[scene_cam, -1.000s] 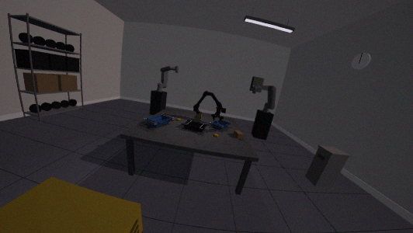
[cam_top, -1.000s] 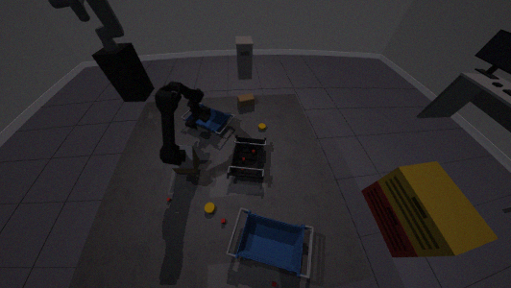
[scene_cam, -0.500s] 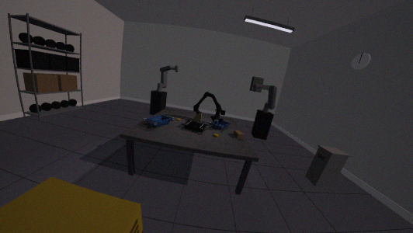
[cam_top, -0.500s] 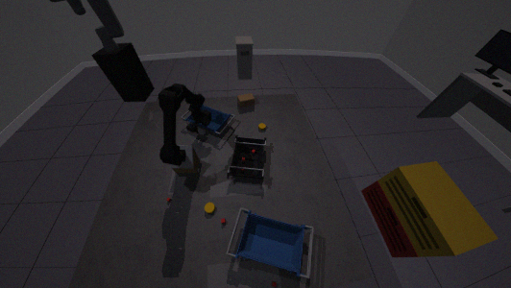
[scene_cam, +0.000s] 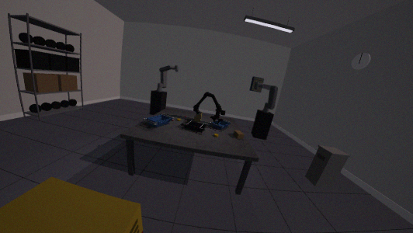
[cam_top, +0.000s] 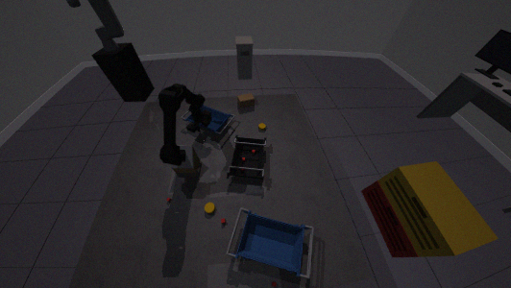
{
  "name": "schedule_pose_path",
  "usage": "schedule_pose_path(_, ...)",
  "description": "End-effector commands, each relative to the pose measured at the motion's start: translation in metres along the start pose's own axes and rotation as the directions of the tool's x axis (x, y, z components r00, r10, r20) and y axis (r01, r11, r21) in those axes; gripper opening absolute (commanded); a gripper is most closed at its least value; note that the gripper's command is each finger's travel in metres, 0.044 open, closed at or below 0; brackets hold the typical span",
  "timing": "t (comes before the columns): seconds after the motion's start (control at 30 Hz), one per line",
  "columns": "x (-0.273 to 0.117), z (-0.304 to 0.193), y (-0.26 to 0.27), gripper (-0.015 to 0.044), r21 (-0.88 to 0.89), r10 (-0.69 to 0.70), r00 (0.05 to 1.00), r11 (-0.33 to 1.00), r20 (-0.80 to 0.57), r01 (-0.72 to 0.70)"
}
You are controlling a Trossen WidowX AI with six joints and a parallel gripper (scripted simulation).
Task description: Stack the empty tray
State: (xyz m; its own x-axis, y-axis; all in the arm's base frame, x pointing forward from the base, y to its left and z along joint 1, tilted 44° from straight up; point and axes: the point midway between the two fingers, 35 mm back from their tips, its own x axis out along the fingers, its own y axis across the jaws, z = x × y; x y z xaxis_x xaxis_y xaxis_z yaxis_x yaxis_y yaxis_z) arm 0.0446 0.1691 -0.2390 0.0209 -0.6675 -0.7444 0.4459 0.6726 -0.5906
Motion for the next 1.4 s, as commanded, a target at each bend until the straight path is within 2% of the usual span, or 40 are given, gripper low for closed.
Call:
schedule_pose_path(0.0, 0.001, 0.000, 0.000, 0.0207, -0.005, 0.000, 1.000, 1.000, 0.003, 0.000)
schedule_pose_path(0.97, -0.001, 0.000, 0.000, 0.0013, -0.005, 0.000, 1.000, 1.000, 0.003, 0.000)
schedule_pose_path(1.1, -0.017, 0.000, 0.002, 0.0000, -0.005, 0.001, 1.000, 1.000, 0.002, -0.001)
schedule_pose_path(1.37, -0.075, 0.000, 0.001, 0.0000, -0.005, 0.001, 1.000, 1.000, 0.002, -0.001)
